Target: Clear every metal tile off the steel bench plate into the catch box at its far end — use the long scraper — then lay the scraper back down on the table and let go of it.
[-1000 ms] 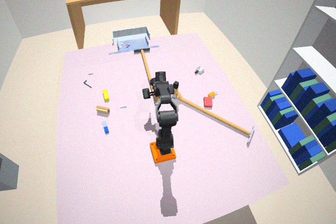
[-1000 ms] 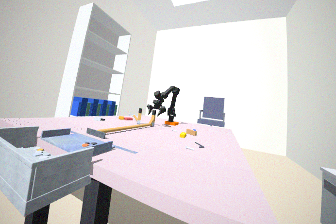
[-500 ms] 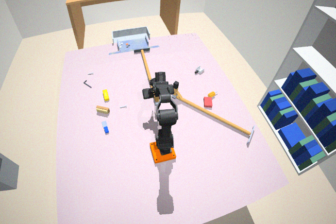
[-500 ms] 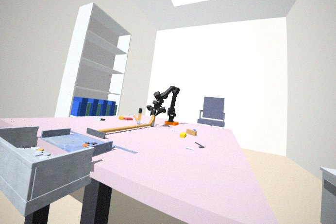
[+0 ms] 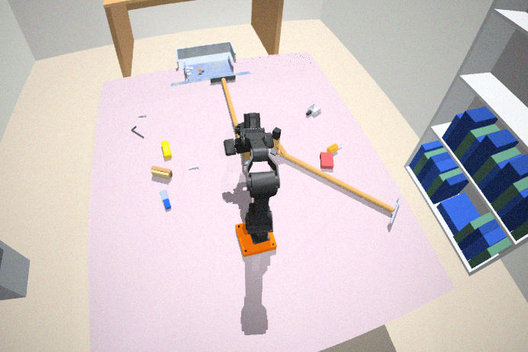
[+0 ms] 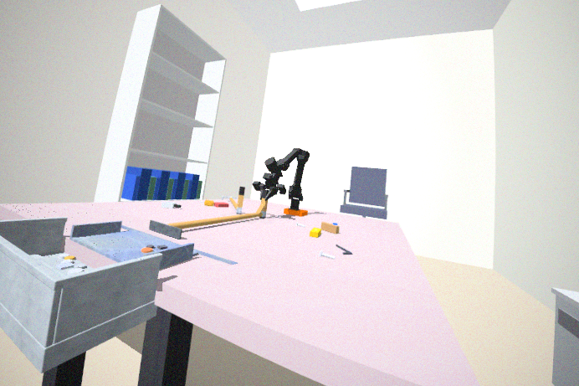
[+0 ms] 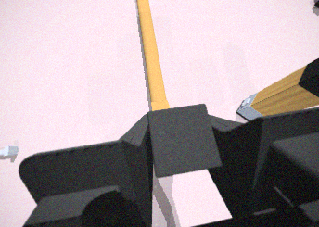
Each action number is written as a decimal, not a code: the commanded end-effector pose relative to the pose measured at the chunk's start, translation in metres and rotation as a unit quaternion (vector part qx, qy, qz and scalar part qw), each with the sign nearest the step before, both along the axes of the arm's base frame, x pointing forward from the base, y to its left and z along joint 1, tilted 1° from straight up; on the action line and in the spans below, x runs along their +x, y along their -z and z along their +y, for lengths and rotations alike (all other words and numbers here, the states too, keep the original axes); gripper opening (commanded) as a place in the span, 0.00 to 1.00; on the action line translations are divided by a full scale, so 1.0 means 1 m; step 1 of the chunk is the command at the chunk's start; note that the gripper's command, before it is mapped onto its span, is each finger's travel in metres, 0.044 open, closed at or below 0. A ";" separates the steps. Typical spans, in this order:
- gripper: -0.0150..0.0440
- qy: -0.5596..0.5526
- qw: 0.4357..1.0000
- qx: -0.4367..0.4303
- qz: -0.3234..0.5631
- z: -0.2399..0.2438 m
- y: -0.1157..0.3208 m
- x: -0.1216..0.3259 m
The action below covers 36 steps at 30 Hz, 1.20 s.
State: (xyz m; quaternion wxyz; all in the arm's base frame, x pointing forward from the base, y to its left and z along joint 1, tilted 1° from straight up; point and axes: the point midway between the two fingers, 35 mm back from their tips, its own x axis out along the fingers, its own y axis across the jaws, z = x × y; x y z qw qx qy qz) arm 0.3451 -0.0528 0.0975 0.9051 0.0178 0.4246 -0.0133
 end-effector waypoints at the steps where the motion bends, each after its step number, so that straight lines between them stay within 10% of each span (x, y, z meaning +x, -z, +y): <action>1: 0.25 0.000 1.000 0.000 0.000 0.000 -0.001 0.000; 36: 0.25 -0.005 1.000 0.002 0.003 0.045 -0.002 -0.001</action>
